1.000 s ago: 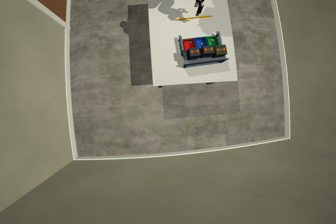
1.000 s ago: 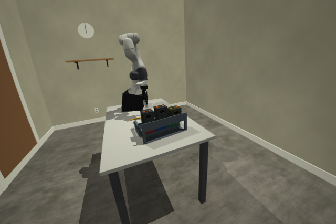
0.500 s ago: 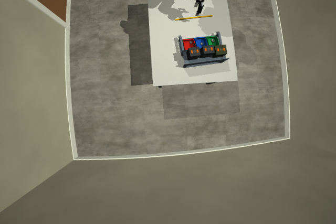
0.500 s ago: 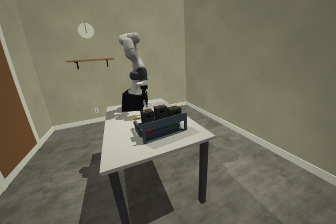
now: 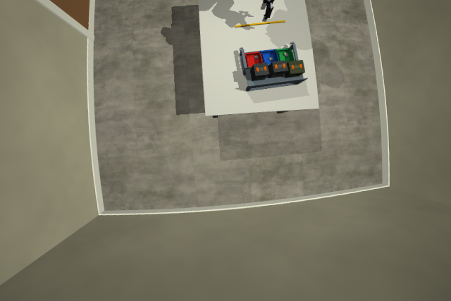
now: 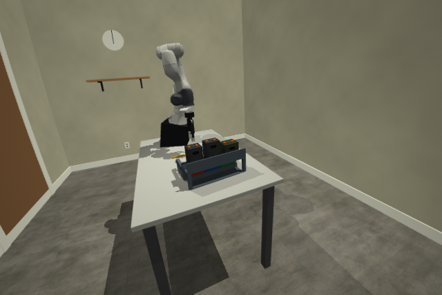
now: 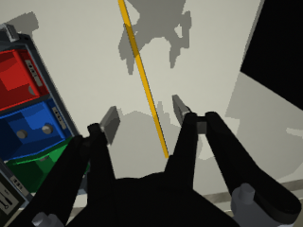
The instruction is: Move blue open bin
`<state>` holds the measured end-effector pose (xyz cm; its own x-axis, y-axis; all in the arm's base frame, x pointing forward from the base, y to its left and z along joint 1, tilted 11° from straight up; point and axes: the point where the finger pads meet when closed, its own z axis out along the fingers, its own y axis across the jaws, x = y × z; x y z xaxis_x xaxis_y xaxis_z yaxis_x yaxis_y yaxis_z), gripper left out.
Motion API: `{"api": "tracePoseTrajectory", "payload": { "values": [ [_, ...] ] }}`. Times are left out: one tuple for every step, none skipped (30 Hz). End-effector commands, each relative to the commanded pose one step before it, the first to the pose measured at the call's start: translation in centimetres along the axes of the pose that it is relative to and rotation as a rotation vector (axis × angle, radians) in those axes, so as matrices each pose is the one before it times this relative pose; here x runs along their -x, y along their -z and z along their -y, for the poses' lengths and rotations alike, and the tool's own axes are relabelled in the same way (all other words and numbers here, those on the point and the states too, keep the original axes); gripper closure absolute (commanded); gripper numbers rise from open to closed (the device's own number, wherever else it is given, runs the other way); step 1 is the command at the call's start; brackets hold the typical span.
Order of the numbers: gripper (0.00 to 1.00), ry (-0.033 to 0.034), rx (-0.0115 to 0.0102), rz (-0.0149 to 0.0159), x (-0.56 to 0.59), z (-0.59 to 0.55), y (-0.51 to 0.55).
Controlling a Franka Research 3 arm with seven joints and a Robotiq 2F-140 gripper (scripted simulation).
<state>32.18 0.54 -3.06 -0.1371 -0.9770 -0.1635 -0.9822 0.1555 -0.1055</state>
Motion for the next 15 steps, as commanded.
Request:
{"api": "tracePoseTrajectory", "payload": {
  "values": [
    [0.43, 0.09415, 0.04110, 0.02260, 1.026, 0.471, 2.687],
    [0.43, 0.00000, 0.00000, 0.00000, 0.000, 0.000, 0.000],
    [0.43, 0.00000, 0.00000, 0.00000, 0.000, 0.000, 0.000],
    [0.43, 0.00000, 0.00000, 0.00000, 0.000, 0.000, 0.000],
    [0.43, 0.00000, 0.00000, 0.00000, 0.000, 0.000, 0.000],
    [0.43, 0.00000, 0.00000, 0.00000, 0.000, 0.000, 0.000],
    [0.43, -0.07281, -0.03203, -0.01860, -0.843, -0.425, -2.181],
    [0.43, 0.01820, 0.00801, 0.00465, 0.210, 0.107, 0.545],
    [0.43, 0.01820, 0.00801, 0.00465, 0.211, 0.107, 0.545],
    [0.43, 0.01820, 0.00801, 0.00465, 0.211, 0.106, 0.545],
    [0.43, 0.01820, 0.00801, 0.00465, 0.212, 0.106, 0.545],
    [0.43, 0.00000, 0.00000, 0.00000, 0.000, 0.000, 0.000],
    [0.43, 0.00000, 0.00000, 0.00000, 0.000, 0.000, 0.000],
    [0.43, 0.00000, 0.00000, 0.00000, 0.000, 0.000, 0.000],
    [0.43, 0.00000, 0.00000, 0.00000, 0.000, 0.000, 0.000]
  ]
}}
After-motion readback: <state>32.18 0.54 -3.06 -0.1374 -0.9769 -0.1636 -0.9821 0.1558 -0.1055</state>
